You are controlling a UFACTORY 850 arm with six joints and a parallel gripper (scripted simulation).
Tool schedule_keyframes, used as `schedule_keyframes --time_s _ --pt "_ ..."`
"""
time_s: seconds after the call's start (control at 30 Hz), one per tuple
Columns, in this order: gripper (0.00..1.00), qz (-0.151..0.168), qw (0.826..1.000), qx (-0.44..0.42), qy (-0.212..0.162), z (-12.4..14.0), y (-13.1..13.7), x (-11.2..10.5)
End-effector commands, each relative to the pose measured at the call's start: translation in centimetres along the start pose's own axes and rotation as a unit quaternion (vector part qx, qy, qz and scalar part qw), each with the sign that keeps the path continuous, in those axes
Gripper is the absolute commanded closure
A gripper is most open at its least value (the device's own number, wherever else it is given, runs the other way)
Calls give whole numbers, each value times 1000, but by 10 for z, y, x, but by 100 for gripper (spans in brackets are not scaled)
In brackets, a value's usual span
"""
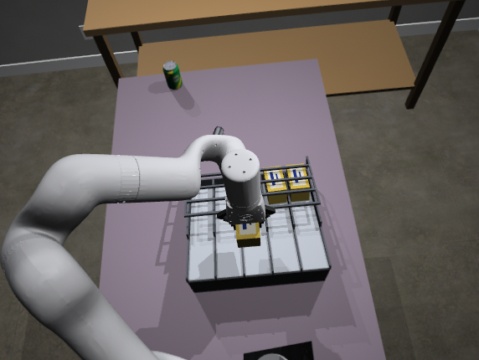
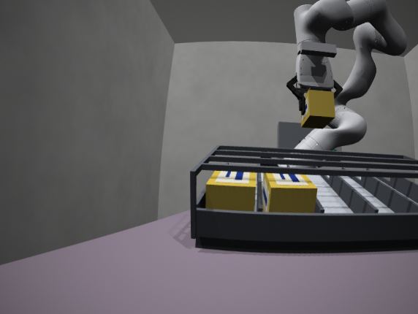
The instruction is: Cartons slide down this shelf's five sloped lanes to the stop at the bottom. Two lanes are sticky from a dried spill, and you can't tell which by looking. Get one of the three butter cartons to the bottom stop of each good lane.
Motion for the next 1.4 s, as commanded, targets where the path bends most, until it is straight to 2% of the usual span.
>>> schedule_keyframes --time_s 0.0,0.17,0.2,0.73,0.77,1.3,1.33,1.37 --pt "100 0 1000 -3 1 -4 18 -2" --pt "100 0 1000 -3 1 -4 18 -2" --pt "100 0 1000 -2 1 -3 19 15" --pt "100 0 1000 -2 1 -3 19 15" --pt "100 0 1000 -2 1 -3 18 45" --pt "100 0 1000 -2 1 -3 18 45" --pt "100 13 999 -2 -48 -6 18 55" --pt "100 13 999 -2 -48 -6 18 55"
Point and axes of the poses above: the point where the finger pads meet when closed, its own x axis out along the fingers, its own y axis across the jaws, z = x × y, the point moved 2 cm from there along -x, back along the fingers, and after that the axes turned 15 degrees about x, right-handed, at the moved point
